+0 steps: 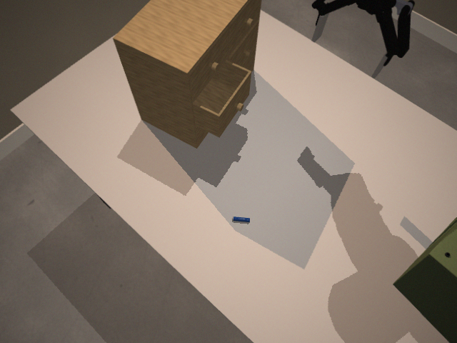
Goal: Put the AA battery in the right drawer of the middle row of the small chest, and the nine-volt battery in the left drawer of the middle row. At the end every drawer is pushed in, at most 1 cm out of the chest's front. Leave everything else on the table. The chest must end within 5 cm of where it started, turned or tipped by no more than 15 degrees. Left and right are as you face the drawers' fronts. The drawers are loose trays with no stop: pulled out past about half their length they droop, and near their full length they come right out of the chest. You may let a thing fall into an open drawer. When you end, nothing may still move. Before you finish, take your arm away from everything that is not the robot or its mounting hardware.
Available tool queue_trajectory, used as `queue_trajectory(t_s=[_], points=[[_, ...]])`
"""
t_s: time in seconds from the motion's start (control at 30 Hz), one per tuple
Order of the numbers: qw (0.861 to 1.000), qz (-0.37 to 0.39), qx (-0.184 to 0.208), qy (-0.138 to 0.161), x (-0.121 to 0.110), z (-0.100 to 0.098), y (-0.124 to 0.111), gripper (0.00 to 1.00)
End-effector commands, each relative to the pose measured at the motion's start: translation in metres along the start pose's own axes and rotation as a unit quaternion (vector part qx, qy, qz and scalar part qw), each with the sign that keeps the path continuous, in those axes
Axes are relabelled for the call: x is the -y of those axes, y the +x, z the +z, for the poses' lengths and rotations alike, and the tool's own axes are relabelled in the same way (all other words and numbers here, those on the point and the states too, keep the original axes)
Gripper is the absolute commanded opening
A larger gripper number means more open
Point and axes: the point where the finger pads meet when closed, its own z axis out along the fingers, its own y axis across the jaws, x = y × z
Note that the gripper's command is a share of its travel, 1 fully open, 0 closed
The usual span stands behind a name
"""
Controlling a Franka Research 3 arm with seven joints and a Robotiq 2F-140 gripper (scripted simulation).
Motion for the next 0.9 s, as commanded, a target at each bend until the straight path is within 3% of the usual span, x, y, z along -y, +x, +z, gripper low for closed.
queue_trajectory(t_s=[0.0,0.07,0.13,0.23,0.3,0.4,0.43,0.6,0.63,0.77,0.8,0.87], points=[[0.993,-0.119,-0.002,0.001,-0.001,0.000,0.009,1.00],[0.993,-0.119,-0.002,0.001,-0.001,0.000,0.009,1.00],[0.984,-0.179,-0.003,0.001,-0.003,0.001,0.018,1.00],[0.984,-0.179,-0.003,0.001,-0.003,0.001,0.018,1.00],[0.972,-0.237,-0.003,0.000,-0.007,0.002,0.026,1.00],[0.971,-0.237,-0.003,0.000,-0.007,0.002,0.026,1.00],[0.960,-0.281,-0.003,0.000,-0.010,0.003,0.035,1.00],[0.956,-0.294,-0.003,0.000,-0.010,0.003,0.035,1.00],[0.939,-0.343,-0.003,-0.001,-0.013,0.004,0.043,1.00],[0.938,-0.348,-0.003,-0.001,-0.013,0.004,0.043,1.00],[0.918,-0.395,-0.003,-0.002,-0.017,0.005,0.051,1.00],[0.917,-0.398,-0.003,-0.002,-0.017,0.005,0.051,1.00]])
